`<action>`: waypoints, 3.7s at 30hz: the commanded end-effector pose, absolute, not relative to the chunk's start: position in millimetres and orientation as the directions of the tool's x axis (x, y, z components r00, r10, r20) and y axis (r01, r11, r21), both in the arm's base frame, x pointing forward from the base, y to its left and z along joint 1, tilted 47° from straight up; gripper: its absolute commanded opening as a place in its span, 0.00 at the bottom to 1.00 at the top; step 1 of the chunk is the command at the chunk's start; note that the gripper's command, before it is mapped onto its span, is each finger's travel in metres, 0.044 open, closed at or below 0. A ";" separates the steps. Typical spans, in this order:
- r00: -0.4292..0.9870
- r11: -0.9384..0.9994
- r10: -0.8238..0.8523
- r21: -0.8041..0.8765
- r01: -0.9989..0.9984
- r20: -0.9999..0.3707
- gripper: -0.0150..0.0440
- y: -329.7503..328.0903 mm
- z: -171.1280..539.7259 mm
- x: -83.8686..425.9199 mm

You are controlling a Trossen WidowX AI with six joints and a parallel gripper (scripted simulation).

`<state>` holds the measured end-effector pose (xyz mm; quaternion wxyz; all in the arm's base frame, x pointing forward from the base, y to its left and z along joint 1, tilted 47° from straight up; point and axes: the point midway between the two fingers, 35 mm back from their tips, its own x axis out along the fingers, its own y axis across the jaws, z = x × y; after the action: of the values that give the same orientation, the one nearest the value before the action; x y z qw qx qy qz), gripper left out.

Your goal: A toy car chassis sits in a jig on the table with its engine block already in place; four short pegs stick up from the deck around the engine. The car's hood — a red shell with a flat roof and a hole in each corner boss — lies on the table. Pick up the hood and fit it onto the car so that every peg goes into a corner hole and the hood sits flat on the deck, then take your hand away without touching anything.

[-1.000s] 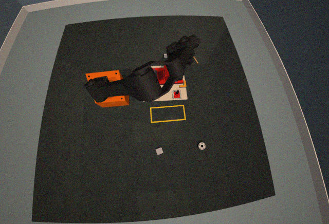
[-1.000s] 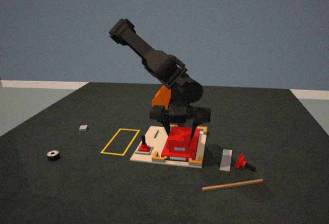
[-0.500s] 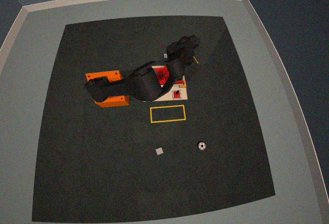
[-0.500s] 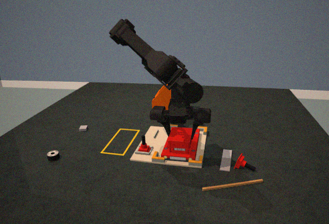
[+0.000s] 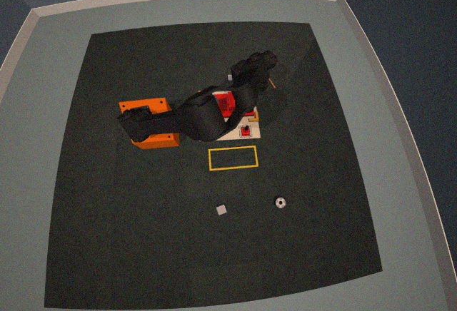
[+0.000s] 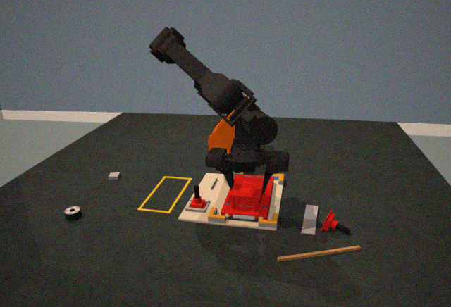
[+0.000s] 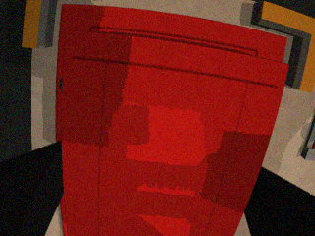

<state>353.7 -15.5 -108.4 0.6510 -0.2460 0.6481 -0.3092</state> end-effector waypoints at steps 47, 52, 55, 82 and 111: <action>-0.029 0.686 -0.724 -0.724 0.080 -0.689 0.25 -15.4 -107.8 352.5; -0.029 0.686 -0.724 -0.724 0.080 -0.689 0.25 -17.1 -109.4 352.5; -0.029 0.685 -0.724 -0.724 0.080 -0.689 0.25 -18.1 -110.3 352.5; -0.030 0.689 -0.720 -0.720 0.083 -0.693 0.25 -23.6 -115.1 352.6; -0.035 0.687 -0.722 -0.722 0.083 -0.691 1.00 29.4 -65.9 355.6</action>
<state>353.6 20.5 -77.9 0.6464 -0.2528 0.6507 -0.3079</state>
